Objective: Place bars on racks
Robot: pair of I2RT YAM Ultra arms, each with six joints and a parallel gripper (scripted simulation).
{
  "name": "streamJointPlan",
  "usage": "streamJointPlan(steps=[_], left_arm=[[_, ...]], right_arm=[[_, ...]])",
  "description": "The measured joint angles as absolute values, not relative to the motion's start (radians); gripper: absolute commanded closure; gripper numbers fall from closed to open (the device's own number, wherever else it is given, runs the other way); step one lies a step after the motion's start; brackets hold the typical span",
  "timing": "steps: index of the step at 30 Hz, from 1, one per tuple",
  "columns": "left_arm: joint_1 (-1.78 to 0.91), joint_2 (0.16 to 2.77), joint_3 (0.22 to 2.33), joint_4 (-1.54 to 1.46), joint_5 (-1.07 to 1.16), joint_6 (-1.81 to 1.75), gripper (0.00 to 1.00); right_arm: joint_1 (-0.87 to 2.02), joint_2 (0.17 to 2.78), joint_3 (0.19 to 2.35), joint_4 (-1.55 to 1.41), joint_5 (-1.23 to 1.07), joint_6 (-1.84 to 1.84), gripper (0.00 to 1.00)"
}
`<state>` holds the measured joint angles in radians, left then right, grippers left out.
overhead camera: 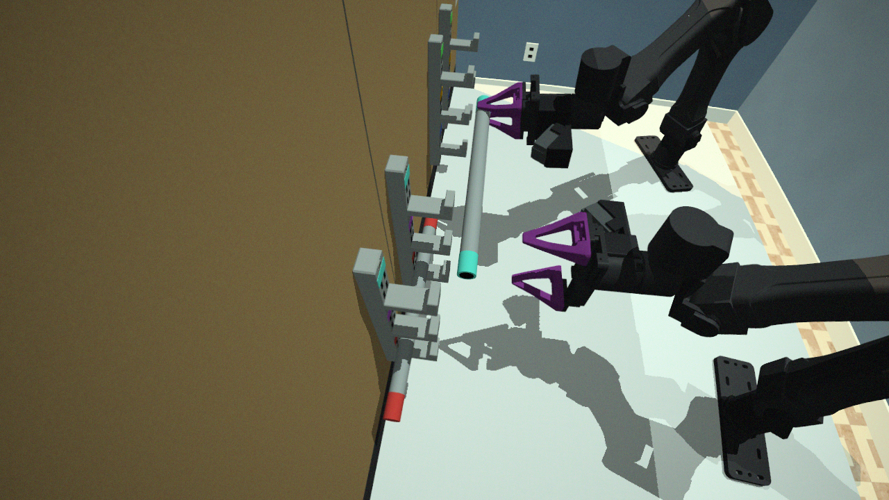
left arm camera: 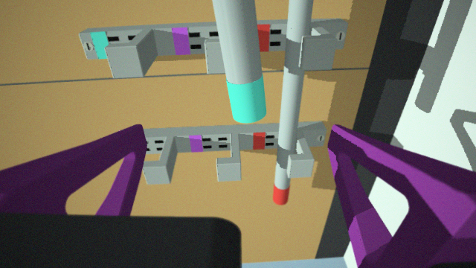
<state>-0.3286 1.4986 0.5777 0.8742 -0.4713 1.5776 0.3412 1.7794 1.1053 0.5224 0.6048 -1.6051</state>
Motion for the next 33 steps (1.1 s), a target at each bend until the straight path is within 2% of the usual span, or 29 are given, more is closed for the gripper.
streamJointPlan(steps=[33], left_arm=[[-0.386, 1.55, 0.604, 0.903, -0.533, 1.578, 0.0]], right_arm=[[0.341, 1.779, 1.105, 0.522, 0.605, -1.605, 1.0]])
